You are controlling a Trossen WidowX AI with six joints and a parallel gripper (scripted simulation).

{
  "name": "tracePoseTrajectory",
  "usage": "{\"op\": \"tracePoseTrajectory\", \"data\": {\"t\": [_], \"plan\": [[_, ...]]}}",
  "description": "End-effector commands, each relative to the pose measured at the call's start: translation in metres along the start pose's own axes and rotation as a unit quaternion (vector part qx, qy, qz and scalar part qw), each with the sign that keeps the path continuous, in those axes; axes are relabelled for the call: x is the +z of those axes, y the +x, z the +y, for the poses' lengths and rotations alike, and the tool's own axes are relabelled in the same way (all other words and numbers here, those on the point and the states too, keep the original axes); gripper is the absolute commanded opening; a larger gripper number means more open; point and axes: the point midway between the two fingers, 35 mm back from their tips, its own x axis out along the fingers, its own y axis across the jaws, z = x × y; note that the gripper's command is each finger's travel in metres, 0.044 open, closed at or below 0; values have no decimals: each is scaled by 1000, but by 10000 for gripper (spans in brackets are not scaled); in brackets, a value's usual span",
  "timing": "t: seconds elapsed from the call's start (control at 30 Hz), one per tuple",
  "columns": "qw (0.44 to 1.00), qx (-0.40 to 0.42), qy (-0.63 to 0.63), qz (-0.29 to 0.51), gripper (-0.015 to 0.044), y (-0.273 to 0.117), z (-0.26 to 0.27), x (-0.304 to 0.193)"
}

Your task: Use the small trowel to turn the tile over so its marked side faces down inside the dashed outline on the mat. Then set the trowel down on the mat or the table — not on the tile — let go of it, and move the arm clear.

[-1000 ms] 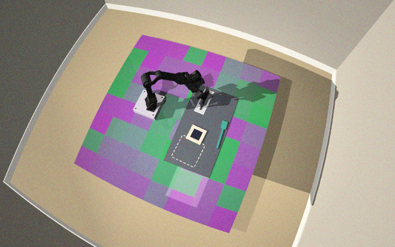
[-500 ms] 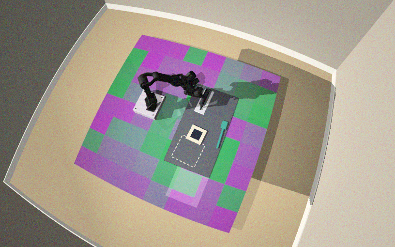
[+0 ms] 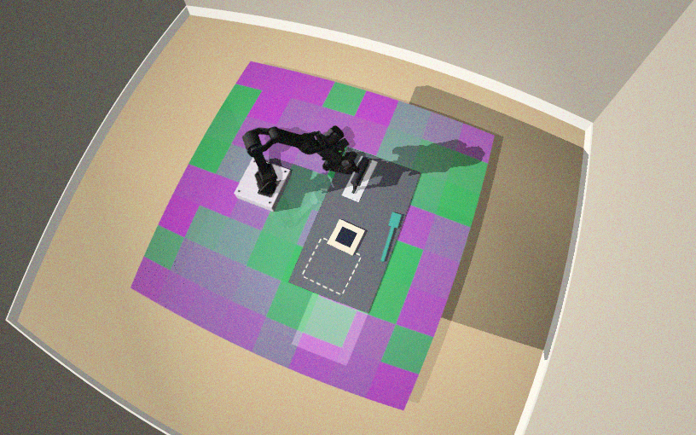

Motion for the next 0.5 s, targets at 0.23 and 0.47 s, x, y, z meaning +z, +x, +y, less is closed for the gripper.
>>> {"op": "tracePoseTrajectory", "data": {"t": [0.23,0.47], "plan": [[1000,0,0,-1,300,18,-1,1],[1000,0,0,-1,300,29,-2,2]]}}
